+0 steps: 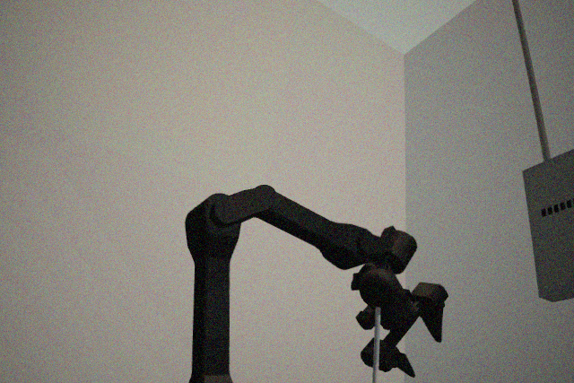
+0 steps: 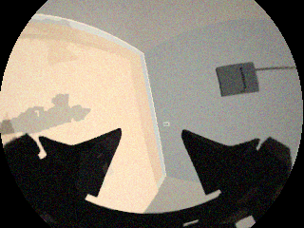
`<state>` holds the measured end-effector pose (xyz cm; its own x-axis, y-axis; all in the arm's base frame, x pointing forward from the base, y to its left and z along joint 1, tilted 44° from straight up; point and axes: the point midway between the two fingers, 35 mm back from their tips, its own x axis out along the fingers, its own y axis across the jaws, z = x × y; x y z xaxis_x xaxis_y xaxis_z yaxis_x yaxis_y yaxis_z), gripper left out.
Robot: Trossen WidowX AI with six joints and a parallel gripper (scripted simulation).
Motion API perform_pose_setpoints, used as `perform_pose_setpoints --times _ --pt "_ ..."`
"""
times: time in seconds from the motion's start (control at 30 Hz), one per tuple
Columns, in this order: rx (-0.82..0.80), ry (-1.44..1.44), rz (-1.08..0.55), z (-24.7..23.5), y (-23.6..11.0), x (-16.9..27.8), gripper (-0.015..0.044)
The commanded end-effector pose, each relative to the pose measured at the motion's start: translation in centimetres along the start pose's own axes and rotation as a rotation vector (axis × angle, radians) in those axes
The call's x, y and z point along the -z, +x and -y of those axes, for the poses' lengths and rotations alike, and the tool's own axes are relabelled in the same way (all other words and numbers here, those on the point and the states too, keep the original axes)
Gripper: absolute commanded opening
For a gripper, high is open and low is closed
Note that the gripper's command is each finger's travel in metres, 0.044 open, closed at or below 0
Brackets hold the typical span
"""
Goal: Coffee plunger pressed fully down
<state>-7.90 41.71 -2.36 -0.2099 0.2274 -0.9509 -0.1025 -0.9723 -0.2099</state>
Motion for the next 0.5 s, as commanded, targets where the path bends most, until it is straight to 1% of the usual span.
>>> perform_pose_setpoints --times 0.0,0.03,0.13,0.27,0.37,0.47 --pt "0.001 0.016 -0.01 0.0 -0.1 0.2 0.0426" --pt "0.002 0.048 -0.028 0.1 -0.4 0.7 0.044" --pt "0.019 0.23 -0.137 0.2 -2.1 3.3 0.044" --pt "0.09 0.59 -0.351 -0.3 -6.0 8.5 0.044" --pt "0.181 0.85 -0.511 -1.1 -9.4 12.1 0.044" --pt "0.272 1.036 -0.627 -2.0 -12.2 14.7 0.044"
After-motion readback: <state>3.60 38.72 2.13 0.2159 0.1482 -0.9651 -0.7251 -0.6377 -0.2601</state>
